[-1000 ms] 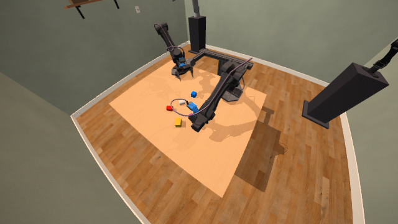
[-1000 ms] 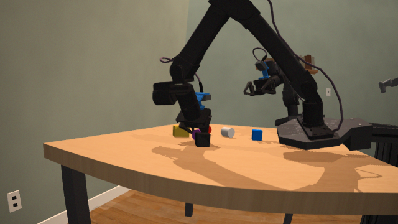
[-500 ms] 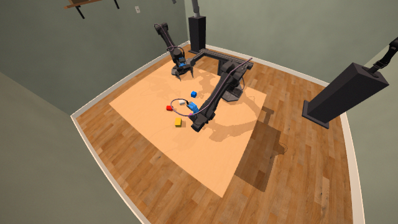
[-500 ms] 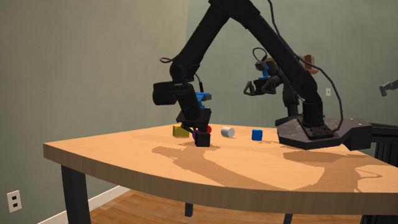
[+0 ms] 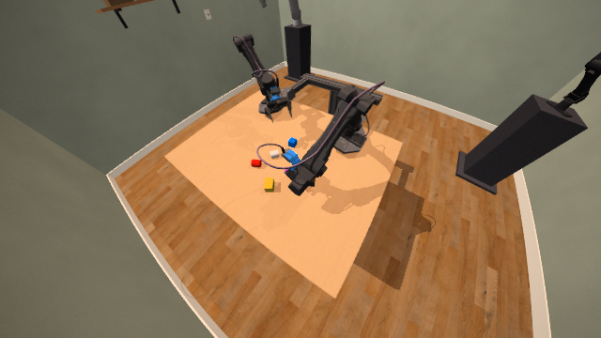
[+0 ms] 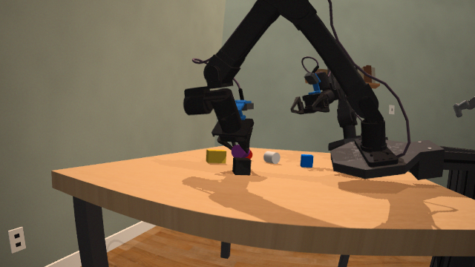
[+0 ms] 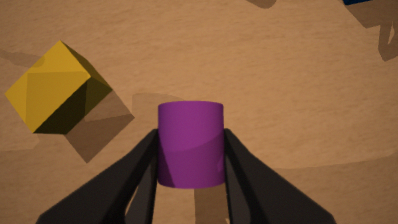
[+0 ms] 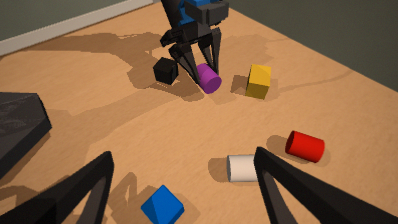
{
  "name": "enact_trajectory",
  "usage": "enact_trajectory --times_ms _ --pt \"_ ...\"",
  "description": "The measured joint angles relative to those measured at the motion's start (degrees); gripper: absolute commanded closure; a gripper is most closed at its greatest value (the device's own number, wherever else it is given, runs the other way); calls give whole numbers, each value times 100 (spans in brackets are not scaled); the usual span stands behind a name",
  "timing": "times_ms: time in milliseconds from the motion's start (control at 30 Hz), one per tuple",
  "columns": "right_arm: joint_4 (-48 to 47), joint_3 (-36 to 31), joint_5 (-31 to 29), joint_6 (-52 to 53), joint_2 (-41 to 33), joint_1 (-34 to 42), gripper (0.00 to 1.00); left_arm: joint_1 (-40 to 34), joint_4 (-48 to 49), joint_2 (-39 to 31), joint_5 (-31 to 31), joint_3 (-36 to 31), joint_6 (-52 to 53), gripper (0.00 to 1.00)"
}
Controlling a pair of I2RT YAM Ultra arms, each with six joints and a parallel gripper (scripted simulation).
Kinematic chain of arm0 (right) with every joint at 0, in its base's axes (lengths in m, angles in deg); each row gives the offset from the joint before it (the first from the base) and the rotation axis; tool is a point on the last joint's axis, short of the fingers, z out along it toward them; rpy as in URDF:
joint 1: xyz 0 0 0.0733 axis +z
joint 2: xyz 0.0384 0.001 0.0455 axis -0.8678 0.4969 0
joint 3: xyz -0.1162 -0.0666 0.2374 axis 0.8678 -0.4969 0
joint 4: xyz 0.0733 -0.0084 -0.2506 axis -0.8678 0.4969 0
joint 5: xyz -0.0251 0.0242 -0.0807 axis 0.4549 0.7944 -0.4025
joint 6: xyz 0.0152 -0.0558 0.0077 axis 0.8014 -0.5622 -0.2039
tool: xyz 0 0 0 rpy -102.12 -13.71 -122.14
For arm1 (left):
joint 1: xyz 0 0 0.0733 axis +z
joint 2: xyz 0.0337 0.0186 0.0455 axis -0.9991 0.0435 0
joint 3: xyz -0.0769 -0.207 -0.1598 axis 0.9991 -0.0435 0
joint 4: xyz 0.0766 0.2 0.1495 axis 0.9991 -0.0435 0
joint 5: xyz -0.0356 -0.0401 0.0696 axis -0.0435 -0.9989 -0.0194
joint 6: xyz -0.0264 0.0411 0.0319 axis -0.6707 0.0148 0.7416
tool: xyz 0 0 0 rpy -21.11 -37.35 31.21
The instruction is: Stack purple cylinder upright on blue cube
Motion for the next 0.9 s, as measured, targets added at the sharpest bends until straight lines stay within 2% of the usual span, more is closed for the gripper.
enact_trajectory --times_ms 200,333,633,900 --pt "20 0 70 -46 0 -37 0 -66 -245 -232 0 173 -66 66" --pt "341 4 195 -131 -7 -450 0 -66 -323 -225 0 179 -76 66" --pt "1665 509 476 -389 -546 -2343 0 -66 -378 -225 0 179 -76 66" --pt "3003 1241 717 -629 -1191 -4557 0 -66 -385 -225 0 179 -76 66"
